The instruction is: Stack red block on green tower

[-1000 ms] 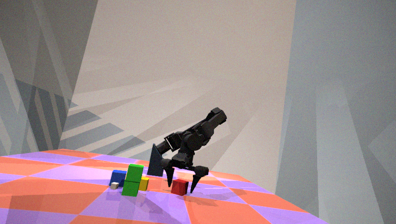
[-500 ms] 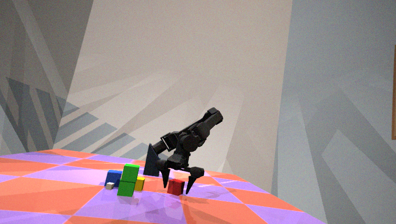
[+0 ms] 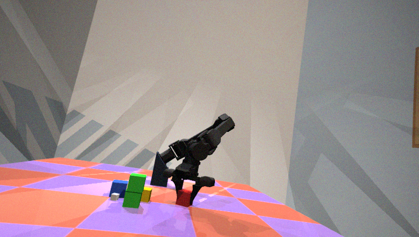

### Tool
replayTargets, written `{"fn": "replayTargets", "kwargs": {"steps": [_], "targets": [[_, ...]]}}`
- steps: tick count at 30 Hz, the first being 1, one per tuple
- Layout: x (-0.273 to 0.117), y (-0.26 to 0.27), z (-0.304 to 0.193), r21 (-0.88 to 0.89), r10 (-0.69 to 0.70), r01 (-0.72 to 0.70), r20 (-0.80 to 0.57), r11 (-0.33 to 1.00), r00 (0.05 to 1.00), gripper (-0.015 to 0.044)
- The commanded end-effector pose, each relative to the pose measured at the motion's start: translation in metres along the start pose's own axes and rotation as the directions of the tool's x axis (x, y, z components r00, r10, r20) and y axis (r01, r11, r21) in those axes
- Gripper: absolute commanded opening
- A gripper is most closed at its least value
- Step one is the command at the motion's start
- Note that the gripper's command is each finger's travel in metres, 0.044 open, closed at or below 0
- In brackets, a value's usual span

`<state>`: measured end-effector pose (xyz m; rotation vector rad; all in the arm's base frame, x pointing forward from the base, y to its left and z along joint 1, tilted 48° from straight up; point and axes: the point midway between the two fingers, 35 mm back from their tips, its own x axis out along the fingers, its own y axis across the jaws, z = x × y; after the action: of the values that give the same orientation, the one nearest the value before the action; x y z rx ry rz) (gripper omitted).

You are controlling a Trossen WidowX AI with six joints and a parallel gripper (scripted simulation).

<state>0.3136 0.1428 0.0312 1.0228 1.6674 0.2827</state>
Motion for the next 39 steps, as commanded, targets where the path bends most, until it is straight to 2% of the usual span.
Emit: {"fn": "replayTargets", "kwargs": {"steps": [1, 3, 9, 29, 39], "targets": [[0.0, -0.001, -0.001, 0.005, 0.0, 0.0, -0.004, 1.0, 1.0, 0.0164], [0.0, -0.001, -0.001, 0.005, 0.0, 0.0, -0.004, 1.0, 1.0, 0.015], [-0.016, 0.0, 0.0, 0.005, -0.001, 0.001, -0.003, 1.0, 1.0, 0.0], [-0.113, 0.0, 0.001, 0.005, -0.005, 0.005, -0.002, 1.0, 1.0, 0.0], [-0.117, -0.001, 0.002, 0.005, -0.005, 0.005, -0.002, 1.0, 1.0, 0.0]]}}
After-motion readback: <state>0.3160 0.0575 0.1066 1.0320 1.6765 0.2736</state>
